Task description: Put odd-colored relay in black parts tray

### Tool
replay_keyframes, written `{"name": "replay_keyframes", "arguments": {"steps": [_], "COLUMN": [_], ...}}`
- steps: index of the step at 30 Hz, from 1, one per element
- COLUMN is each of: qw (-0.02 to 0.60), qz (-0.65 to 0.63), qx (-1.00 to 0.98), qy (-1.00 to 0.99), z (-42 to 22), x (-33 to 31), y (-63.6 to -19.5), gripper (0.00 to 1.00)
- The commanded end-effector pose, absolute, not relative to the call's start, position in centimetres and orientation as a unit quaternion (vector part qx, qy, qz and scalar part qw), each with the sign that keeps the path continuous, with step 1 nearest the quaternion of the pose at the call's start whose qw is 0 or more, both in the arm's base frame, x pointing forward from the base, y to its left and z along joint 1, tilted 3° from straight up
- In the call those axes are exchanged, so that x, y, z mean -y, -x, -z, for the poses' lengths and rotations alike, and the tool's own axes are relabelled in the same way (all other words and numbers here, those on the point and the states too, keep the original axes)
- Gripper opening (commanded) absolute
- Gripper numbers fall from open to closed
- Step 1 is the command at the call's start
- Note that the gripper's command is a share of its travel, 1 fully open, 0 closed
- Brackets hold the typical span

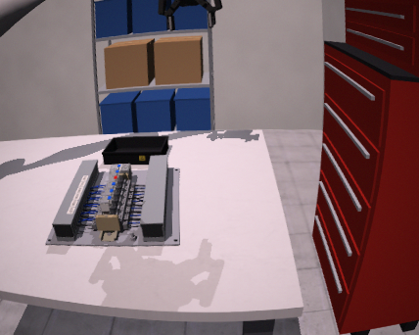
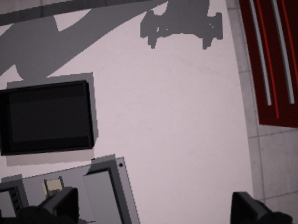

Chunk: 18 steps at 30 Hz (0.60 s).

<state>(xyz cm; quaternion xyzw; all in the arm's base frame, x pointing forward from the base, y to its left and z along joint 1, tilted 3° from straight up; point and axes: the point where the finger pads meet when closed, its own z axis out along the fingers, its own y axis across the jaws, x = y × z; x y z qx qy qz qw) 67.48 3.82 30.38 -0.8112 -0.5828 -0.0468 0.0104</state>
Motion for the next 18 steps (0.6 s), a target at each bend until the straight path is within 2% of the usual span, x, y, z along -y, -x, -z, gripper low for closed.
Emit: {"name": "replay_keyframes", "arguments": {"steps": [1,17,18], "qw": [0.010,0.010,0.010], "qz": [0.048,0.048,0.048], "qx": [0.583,0.583,0.583], "qy": [0.811,0.811,0.811], "z": [-30.55,-30.55,-30.55], "x": [-3.82,-3.82,-3.82], "y": [-67.49,-67.49,-67.49], "gripper": [1.00,1.00,0.61]}}
